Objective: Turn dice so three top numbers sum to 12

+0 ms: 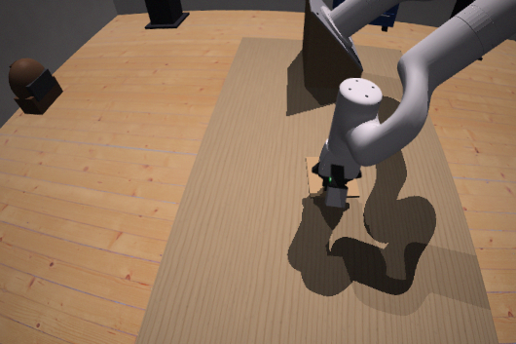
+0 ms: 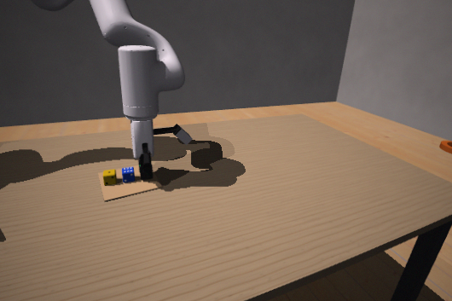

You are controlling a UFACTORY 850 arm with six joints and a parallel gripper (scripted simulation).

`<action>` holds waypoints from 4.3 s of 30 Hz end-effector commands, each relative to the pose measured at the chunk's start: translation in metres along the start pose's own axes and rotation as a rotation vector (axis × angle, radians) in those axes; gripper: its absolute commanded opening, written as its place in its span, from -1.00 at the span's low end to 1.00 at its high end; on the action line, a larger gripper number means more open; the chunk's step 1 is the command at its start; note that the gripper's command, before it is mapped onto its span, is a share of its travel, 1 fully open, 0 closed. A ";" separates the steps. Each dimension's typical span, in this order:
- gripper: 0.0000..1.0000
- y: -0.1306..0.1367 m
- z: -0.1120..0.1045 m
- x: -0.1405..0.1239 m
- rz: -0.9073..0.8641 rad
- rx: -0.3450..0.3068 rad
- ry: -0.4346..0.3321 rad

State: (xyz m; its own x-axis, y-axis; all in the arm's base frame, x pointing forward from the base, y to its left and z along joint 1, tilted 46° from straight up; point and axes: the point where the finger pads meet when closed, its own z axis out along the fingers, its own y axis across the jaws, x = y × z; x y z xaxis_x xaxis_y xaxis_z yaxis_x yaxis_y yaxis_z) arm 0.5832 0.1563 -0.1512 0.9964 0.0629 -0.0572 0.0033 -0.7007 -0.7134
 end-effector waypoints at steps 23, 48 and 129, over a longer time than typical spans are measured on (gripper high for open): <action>-0.47 -0.001 -0.001 0.001 -0.001 0.000 0.002; -0.47 -0.001 0.001 0.001 -0.001 0.000 0.002; -0.05 -0.001 -0.012 0.001 -0.001 0.000 0.002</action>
State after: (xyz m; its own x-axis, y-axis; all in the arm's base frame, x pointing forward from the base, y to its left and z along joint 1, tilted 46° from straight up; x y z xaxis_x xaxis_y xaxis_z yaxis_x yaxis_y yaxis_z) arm 0.5836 0.1546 -0.1489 0.9963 0.0634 -0.0574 0.0035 -0.7007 -0.7135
